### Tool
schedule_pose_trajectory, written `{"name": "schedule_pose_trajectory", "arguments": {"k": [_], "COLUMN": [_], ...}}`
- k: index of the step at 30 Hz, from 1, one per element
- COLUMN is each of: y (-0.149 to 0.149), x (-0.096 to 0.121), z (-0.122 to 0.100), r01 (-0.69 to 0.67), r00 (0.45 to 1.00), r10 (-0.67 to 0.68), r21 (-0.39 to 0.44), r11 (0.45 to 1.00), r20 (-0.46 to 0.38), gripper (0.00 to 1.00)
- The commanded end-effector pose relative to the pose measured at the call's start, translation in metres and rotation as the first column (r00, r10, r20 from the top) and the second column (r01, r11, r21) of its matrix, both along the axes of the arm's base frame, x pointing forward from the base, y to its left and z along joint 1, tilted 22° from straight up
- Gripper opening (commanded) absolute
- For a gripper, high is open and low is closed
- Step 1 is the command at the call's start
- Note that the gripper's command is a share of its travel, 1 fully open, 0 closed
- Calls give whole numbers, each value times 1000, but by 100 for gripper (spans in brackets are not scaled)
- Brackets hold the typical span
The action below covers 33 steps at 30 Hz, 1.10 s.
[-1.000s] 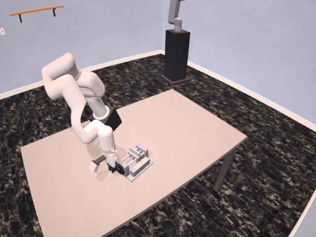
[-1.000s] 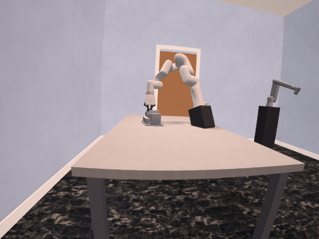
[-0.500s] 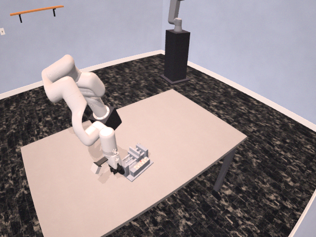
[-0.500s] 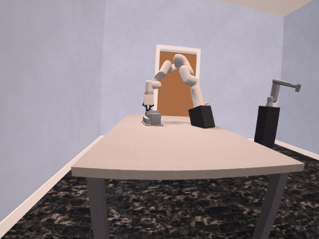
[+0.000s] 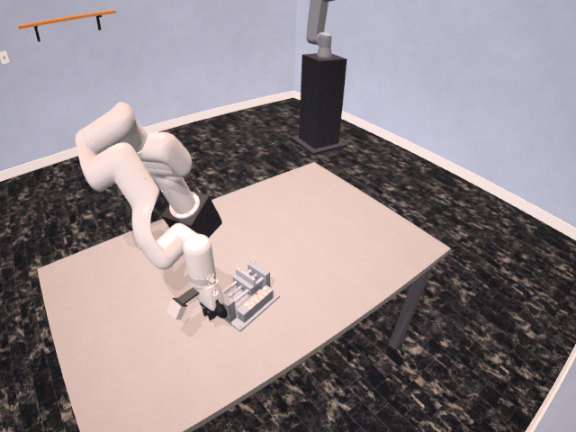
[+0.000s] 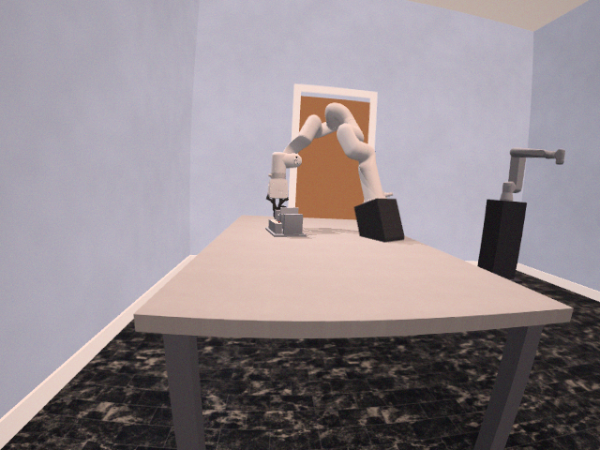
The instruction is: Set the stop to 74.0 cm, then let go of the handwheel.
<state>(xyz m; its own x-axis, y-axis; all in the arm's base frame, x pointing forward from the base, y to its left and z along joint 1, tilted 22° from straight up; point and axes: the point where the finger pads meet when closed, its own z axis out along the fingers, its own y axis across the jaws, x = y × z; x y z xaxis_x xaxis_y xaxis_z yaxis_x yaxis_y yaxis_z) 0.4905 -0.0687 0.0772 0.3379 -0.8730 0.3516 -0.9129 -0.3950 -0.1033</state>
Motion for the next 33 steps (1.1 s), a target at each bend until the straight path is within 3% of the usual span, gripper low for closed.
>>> {"name": "schedule_pose_trajectory", "arguments": {"k": [1, 33], "y": [0, 1], "x": [1, 5], "z": [0, -3], "r01": [0, 0], "r00": [1000, 1000], "r10": [0, 0], "r21": [-1, -1], "r11": [1000, 1000], "r20": [0, 0], "gripper": [6, 6]}}
